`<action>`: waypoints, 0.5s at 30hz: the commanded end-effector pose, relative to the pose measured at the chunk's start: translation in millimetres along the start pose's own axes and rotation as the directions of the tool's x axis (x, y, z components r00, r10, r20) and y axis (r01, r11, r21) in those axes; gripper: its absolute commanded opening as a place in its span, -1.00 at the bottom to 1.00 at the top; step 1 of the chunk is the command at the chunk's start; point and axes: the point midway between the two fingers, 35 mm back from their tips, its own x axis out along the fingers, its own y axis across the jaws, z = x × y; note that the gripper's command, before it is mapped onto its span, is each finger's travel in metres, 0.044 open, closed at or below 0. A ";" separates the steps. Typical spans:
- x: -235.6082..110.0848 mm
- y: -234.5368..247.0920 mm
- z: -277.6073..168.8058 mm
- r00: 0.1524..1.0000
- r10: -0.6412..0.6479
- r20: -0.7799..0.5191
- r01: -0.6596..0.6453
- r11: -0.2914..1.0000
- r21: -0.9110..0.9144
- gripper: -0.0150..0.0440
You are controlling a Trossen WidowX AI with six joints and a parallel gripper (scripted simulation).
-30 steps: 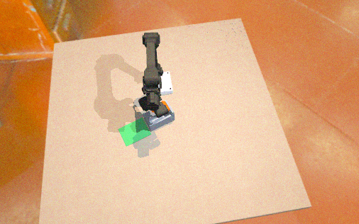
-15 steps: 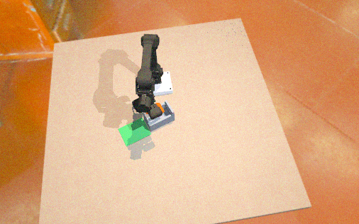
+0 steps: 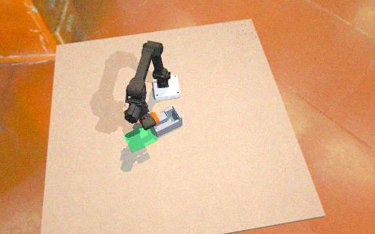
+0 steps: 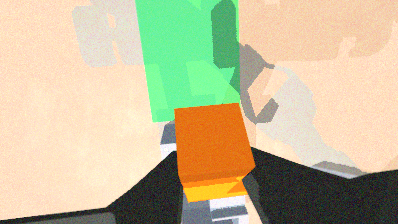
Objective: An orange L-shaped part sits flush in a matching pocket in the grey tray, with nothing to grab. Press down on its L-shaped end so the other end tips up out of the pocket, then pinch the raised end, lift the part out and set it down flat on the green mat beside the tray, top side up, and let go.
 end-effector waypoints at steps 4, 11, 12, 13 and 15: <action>0.3 -2.1 32.2 1.000 -0.002 0.001 0.002 1.000 -0.001 -0.49; -0.1 -4.6 62.8 1.000 -0.002 0.004 0.002 1.000 -0.002 -0.49; -0.1 -4.9 65.9 1.000 -0.002 0.004 0.002 1.000 -0.002 -0.49; -0.1 -5.2 67.8 1.000 -0.002 0.004 0.002 1.000 -0.002 -0.49; -0.1 -5.2 68.4 1.000 -0.002 0.004 0.002 1.000 -0.002 -0.49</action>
